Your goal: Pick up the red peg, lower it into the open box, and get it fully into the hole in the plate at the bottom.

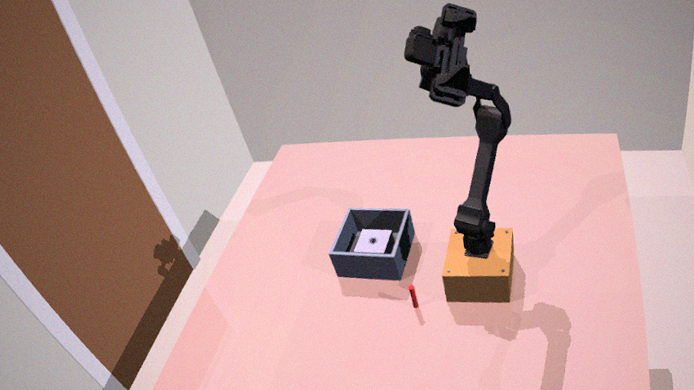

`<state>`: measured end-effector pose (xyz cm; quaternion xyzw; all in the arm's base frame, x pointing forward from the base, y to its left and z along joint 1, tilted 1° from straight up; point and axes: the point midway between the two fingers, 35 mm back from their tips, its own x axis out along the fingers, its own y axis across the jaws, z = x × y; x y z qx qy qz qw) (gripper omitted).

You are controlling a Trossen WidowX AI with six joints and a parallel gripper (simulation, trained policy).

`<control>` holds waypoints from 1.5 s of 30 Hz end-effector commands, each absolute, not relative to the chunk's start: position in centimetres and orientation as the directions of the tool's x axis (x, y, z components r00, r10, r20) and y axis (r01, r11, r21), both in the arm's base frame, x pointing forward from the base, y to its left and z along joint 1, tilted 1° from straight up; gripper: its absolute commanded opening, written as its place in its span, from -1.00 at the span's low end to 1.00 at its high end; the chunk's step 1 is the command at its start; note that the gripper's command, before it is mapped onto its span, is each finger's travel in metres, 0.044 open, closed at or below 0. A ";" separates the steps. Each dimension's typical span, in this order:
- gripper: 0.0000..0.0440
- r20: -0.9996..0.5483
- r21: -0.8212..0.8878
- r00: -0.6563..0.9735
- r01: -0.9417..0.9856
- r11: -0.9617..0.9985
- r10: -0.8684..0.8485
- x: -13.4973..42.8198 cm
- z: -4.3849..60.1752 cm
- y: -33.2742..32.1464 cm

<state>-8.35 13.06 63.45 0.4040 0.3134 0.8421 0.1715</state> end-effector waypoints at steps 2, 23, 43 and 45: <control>1.00 0.554 0.731 -0.515 -0.076 -0.678 0.655 -6.2 62.2 16.3; 1.00 0.274 0.954 0.075 -0.148 -0.261 0.959 7.3 52.3 24.7; 1.00 -0.251 0.967 0.486 0.086 0.240 0.837 17.9 37.4 23.5; 1.00 -0.310 0.950 0.503 0.124 0.288 0.806 18.5 35.8 23.0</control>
